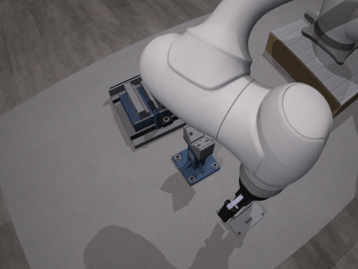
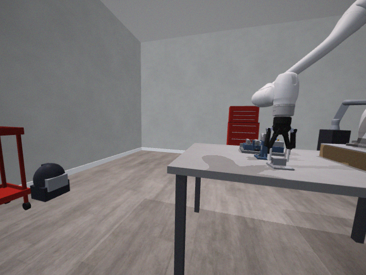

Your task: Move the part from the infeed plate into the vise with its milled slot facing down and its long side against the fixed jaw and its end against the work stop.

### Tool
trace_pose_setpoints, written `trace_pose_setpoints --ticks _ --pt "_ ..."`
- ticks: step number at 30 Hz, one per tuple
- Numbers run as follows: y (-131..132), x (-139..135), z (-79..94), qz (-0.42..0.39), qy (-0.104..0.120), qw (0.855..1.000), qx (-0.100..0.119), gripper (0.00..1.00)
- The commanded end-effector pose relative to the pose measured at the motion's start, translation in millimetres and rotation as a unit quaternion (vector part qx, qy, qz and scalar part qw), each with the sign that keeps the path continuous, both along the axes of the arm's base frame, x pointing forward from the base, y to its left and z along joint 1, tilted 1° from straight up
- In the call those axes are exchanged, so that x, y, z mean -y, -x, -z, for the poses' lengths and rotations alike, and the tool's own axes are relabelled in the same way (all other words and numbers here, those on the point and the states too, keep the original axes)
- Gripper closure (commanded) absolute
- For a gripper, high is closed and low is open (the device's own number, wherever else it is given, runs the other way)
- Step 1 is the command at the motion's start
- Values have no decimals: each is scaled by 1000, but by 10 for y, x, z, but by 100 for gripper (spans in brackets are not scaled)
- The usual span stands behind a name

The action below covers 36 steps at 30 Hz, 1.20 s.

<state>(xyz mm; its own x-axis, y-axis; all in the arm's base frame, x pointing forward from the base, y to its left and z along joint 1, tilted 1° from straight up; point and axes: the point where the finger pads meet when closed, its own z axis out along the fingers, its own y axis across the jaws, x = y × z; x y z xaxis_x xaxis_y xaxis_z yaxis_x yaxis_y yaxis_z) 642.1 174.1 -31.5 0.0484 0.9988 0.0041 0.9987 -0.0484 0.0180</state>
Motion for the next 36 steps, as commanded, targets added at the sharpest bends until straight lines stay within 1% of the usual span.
trace_pose_setpoints --ticks 1,35,36 --pt "52 10 53 0 2 1000 -4 49" --pt "52 10 53 0 2 1000 -4 49" --pt "52 10 53 0 2 1000 -4 100"
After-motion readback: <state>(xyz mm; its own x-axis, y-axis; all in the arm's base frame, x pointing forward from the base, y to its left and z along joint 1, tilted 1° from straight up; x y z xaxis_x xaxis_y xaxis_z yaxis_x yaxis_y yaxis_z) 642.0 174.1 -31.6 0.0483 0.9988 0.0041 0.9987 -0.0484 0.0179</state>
